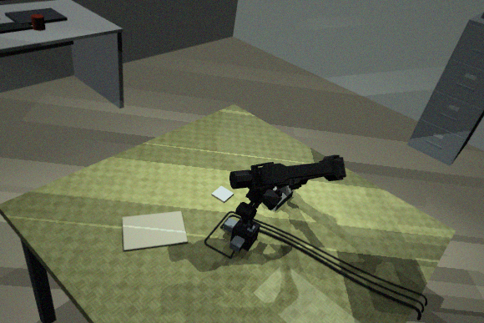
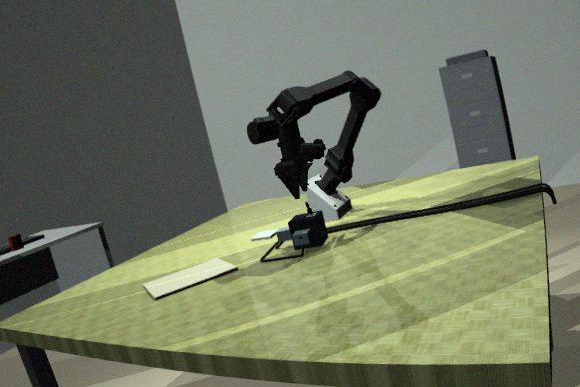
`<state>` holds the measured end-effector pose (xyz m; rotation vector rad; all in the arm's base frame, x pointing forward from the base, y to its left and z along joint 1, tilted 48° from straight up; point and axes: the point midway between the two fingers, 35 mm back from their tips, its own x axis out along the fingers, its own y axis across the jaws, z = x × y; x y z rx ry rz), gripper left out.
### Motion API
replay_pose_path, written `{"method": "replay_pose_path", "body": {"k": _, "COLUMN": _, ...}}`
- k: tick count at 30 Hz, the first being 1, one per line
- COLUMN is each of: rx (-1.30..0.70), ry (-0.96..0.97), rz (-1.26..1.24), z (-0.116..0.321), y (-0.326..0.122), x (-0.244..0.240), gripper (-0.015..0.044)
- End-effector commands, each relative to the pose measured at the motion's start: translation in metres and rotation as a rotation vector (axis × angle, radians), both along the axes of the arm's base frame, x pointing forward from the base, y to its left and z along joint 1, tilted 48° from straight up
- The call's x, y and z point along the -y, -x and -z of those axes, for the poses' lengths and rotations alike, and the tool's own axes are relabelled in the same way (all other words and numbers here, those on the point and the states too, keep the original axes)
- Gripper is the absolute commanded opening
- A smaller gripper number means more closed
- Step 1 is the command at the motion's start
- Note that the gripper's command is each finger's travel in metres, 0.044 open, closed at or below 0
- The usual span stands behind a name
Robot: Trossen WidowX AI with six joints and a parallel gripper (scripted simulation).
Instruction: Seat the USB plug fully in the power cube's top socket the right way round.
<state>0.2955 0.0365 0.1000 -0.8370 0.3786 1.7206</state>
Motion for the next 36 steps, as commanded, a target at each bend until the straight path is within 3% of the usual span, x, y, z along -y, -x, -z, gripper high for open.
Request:
{"method": "replay_pose_path", "body": {"k": 1, "rx": -0.026, "ry": -0.033, "rz": 0.013, "z": -0.004, "y": 0.002, "x": -0.002, "gripper": 0.0440}}
{"method": "replay_pose_path", "body": {"k": 36, "rx": -0.026, "ry": -0.035, "rz": 0.013, "z": 0.016, "y": 0.006, "x": -0.024, "gripper": 0.0440}}
